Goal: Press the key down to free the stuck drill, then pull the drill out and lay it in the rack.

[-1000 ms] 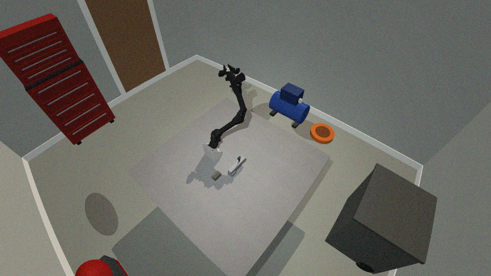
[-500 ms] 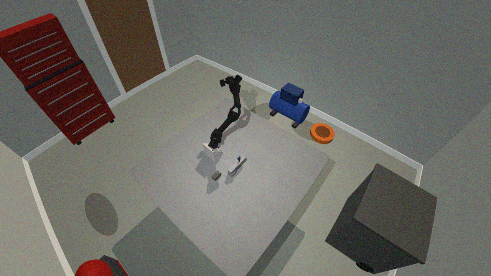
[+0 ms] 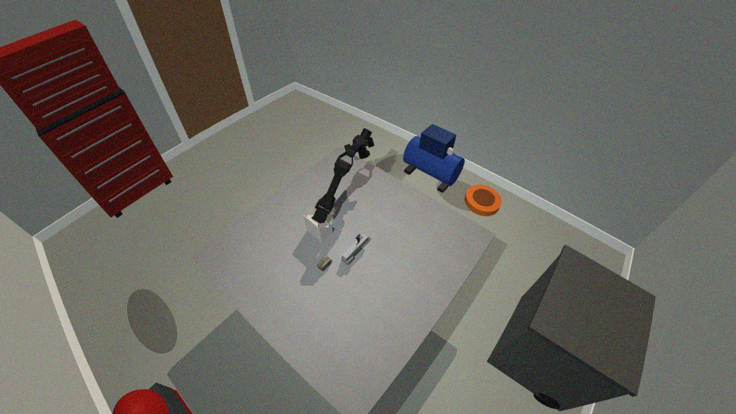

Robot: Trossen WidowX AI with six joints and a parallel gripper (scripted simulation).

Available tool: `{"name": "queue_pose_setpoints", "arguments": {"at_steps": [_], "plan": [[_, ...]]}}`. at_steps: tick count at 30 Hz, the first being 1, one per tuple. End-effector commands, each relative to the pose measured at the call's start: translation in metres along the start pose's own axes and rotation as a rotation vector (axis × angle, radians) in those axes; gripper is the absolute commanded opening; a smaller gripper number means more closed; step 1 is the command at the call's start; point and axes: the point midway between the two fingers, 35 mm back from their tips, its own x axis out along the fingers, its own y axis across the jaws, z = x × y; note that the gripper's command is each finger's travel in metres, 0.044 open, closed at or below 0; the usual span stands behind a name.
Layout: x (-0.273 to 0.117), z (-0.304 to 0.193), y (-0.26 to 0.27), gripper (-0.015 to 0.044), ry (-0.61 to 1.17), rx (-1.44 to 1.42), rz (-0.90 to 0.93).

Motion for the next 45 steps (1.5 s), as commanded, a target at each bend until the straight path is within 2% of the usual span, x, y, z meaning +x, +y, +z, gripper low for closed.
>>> {"name": "queue_pose_setpoints", "arguments": {"at_steps": [1,6,12,18,25,29,36,45], "plan": [[0.007,0.074,0.017,0.0000,-0.195,0.060,0.007],[-0.003,0.150,0.032,0.0000,-0.381,0.160,0.022],[-0.035,0.235,0.048,0.0000,-0.585,0.315,0.055],[-0.086,0.312,0.053,0.0000,-0.763,0.501,0.104],[-0.163,0.384,0.044,0.0000,-0.932,0.752,0.184],[-0.212,0.416,0.029,0.0000,-1.016,0.877,0.225],[-0.300,0.453,-0.010,0.0000,-1.081,1.257,0.365],[-0.405,0.461,-0.084,0.0000,-0.994,1.815,0.636]]}}
